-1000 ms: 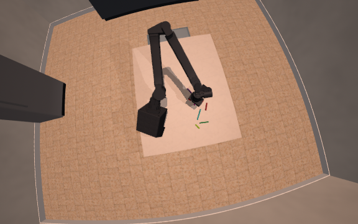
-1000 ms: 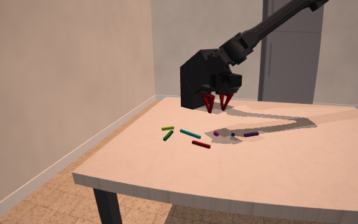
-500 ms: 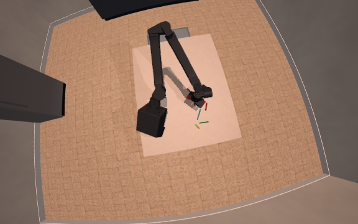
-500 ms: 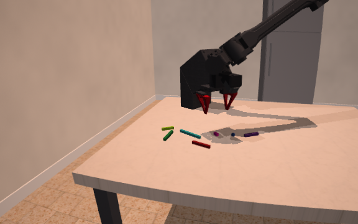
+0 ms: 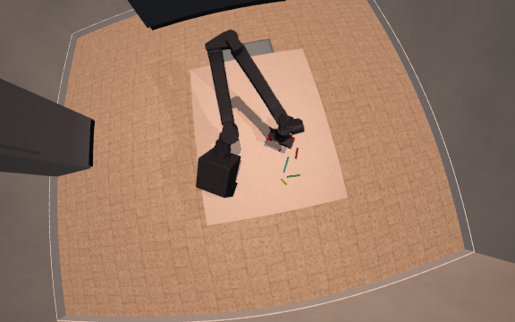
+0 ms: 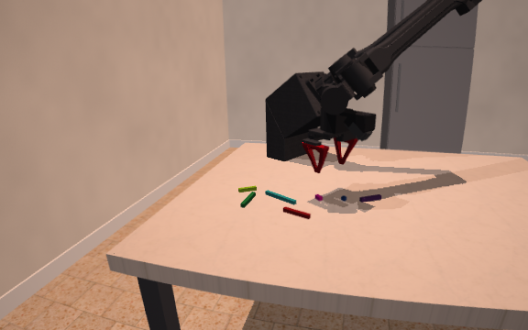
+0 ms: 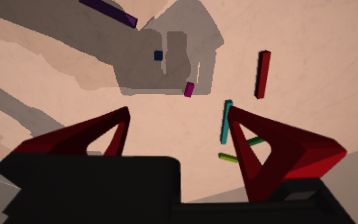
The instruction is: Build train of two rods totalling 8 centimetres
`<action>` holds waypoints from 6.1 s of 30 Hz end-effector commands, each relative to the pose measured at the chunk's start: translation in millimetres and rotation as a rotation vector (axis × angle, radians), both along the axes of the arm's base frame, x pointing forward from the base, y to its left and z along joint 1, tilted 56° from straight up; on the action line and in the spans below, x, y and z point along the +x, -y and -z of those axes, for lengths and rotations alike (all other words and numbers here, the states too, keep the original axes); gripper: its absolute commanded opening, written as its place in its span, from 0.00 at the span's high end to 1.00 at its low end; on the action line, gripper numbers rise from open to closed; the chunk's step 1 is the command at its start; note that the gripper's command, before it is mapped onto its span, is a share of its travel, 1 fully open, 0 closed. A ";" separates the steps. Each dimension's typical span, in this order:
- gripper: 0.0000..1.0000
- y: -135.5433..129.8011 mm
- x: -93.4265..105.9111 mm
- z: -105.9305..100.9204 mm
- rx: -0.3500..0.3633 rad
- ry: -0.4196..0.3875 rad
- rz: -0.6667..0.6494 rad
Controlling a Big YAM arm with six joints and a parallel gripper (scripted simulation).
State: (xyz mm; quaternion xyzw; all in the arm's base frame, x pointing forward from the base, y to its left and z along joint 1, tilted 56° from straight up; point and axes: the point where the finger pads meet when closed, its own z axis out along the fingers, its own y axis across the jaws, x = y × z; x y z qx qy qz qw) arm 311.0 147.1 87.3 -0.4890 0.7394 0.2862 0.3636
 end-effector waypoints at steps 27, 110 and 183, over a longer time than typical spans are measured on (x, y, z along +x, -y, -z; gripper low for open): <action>0.00 -45.8 -19.9 -35.8 -0.157 0.477 -0.350; 0.77 -86.9 -46.5 -57.0 -0.267 0.867 -0.630; 0.77 -125.7 -32.4 -34.6 -0.266 0.876 -0.632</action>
